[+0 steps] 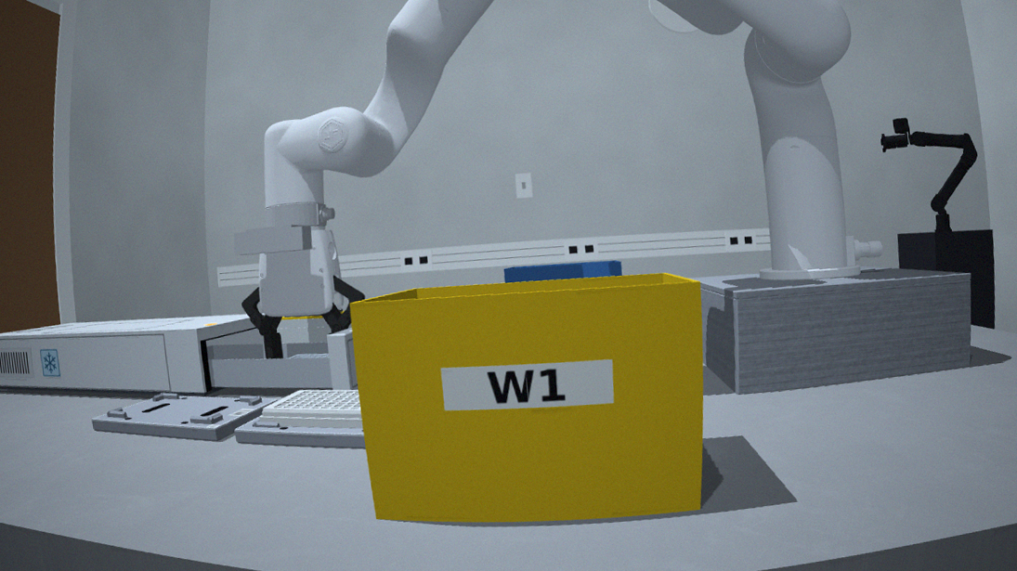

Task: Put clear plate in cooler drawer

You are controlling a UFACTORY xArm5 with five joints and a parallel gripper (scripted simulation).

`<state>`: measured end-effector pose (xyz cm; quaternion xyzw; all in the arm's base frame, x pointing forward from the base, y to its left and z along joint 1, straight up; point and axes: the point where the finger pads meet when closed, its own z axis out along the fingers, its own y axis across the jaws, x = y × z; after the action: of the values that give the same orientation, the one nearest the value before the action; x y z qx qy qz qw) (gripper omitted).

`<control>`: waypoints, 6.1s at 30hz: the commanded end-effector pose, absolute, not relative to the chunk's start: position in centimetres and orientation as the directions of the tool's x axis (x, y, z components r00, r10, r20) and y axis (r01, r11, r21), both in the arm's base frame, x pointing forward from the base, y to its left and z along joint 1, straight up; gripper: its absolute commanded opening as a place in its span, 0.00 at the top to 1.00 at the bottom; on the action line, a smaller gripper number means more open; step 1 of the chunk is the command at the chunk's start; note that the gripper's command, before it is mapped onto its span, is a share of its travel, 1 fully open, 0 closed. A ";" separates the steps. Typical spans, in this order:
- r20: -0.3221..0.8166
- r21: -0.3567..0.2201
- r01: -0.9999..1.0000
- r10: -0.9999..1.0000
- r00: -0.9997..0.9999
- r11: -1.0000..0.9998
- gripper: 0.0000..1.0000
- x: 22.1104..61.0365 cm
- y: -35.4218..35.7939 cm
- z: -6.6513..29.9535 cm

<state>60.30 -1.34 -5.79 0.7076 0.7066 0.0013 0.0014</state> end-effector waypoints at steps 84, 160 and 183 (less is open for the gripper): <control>0.002 0.009 1.000 1.000 0.001 -0.001 0.00 60.5 -1.3 -5.0; 0.002 0.010 1.000 1.000 0.001 -0.001 0.00 60.4 -1.4 6.2; 0.002 0.009 1.000 1.000 0.001 -0.001 1.00 55.0 -1.4 6.1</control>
<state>56.40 -1.36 6.08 0.7076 0.7066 -0.0010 -0.0010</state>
